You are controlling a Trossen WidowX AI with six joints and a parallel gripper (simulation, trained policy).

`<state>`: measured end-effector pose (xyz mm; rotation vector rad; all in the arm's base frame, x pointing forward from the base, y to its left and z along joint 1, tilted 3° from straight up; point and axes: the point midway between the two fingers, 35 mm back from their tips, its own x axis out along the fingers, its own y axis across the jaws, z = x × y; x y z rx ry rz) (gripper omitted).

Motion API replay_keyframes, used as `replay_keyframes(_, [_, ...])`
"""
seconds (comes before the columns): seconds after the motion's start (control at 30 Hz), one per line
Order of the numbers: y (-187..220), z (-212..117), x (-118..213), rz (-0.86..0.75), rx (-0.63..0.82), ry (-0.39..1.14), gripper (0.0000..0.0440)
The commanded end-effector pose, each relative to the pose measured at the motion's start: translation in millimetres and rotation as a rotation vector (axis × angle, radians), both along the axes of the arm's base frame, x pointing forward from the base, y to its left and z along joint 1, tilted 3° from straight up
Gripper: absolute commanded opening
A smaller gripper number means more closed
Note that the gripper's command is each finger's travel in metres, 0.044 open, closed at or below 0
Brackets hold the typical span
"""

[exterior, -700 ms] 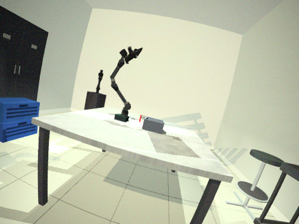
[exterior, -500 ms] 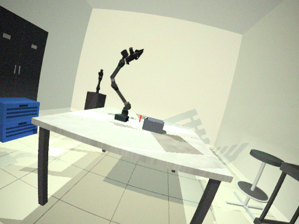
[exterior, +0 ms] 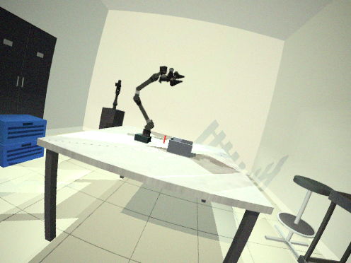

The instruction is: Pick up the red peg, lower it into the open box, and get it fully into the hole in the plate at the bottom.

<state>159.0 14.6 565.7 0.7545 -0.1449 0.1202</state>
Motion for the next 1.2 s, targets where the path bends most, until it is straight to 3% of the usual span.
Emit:
replay_keyframes(0.0, [19, -35, 24, 0.04, -0.006, 0.131, 0.044])
replay_keyframes(0.27, [53, -112, 56, 0.102, -0.023, 0.402, 0.044])
replay_keyframes(0.53, [80, -191, 66, 0.138, -0.053, 0.677, 0.044])
replay_keyframes(1.17, [108, -361, 24, 0.104, -0.147, 1.332, 0.044])
